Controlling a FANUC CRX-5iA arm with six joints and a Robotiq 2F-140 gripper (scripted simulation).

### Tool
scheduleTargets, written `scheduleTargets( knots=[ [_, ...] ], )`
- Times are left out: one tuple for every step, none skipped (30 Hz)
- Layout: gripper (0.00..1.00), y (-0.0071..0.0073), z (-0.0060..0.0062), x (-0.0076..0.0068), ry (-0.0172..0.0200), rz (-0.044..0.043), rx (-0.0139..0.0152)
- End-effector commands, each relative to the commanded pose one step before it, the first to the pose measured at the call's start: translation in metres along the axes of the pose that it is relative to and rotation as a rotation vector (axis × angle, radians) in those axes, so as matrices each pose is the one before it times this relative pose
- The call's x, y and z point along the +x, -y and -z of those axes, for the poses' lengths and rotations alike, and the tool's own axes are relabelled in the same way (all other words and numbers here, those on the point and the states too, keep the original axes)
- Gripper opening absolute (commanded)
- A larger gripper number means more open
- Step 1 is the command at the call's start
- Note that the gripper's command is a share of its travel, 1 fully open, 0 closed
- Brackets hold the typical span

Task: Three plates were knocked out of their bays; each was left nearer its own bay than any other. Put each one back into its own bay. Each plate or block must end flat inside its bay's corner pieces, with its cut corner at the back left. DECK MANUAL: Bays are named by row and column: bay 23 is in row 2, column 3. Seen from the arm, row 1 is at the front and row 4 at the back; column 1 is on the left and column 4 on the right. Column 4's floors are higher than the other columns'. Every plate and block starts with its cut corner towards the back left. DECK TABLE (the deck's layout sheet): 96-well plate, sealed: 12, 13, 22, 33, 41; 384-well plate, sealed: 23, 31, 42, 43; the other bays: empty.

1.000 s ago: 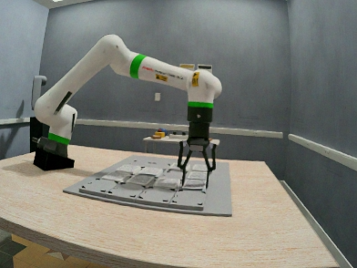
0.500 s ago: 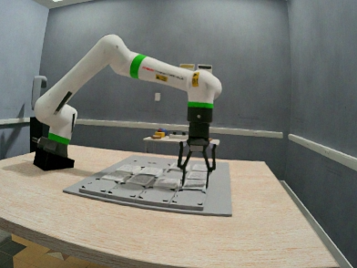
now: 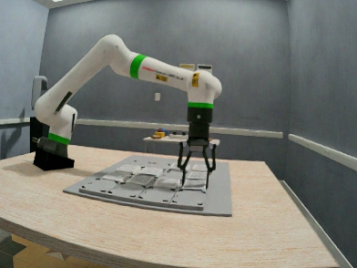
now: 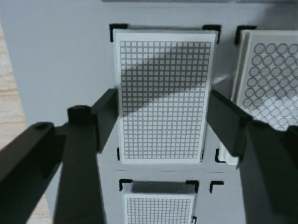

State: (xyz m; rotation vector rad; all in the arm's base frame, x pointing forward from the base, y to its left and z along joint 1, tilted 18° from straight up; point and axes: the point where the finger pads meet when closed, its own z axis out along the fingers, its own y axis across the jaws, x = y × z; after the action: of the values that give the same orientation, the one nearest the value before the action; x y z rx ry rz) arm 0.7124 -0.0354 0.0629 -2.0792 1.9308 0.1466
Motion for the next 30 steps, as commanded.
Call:
scheduleTargets(
  knots=[
    [0.1,0.0008,0.00149,0.0003,-0.00101,0.00031,0.00257],
    [0.1,0.0,-0.00007,0.0,0.0,0.0,0.0],
    [0.1,0.0,-0.00007,0.0,0.0,0.0,0.0],
    [0.1,0.0,-0.00007,0.0,0.0,0.0,0.0],
    [0.1,0.0,-0.00007,0.0,0.0,0.0,0.0],
    [0.1,0.0,-0.00007,0.0,0.0,0.0,0.0],
    [0.1,0.0,-0.00007,0.0,0.0,0.0,0.0],
    [0.1,0.0,-0.00007,0.0,0.0,0.0,0.0],
    [0.1,0.0,-0.00007,0.0,0.0,0.0,0.0],
    [0.1,0.0,-0.00007,0.0,0.0,0.0,0.0],
    [0.1,0.0,-0.00007,0.0,0.0,0.0,0.0],
    [0.1,0.0,-0.00007,0.0,0.0,0.0,0.0],
    [0.1,0.0,-0.00007,0.0,0.0,0.0,0.0],
    [0.1,0.0,-0.00007,0.0,0.0,0.0,0.0],
    [0.1,0.0,0.0,0.0,0.0,0.0,0.0],
    [0.1,0.0,0.0,0.0,0.0,0.0,0.0],
    [0.1,0.0,-0.00007,0.0,0.0,0.0,0.0],
    [0.1,0.0,-0.00007,0.0,0.0,0.0,0.0],
    [0.1,0.0,-0.00007,0.0,0.0,0.0,0.0],
    [0.1,0.0,-0.00007,0.0,0.0,0.0,0.0],
    [0.1,0.0,-0.00007,0.0,0.0,0.0,0.0],
    [0.1,0.0,-0.00007,0.0,0.0,0.0,0.0],
    [0.1,0.0,-0.00007,0.0,0.0,0.0,0.0],
    [0.7,0.00002,0.00027,0.0,-0.00004,0.00003,0.00005],
    [0.7,0.0,-0.00005,0.0,-0.00001,0.0,0.00001],
    [0.7,-0.00002,0.00005,0.0,0.00004,-0.00003,-0.00005],
    [0.7,0.0,0.0,0.0,0.0,0.0,0.0],
    [0.7,0.0,0.0,0.0,0.0,0.0,0.0],
    [0.7,0.0,0.0,0.0,0.0,0.0,0.0],
    [0.7,0.0,0.0,0.0,0.0,0.0,0.0]
  ],
)
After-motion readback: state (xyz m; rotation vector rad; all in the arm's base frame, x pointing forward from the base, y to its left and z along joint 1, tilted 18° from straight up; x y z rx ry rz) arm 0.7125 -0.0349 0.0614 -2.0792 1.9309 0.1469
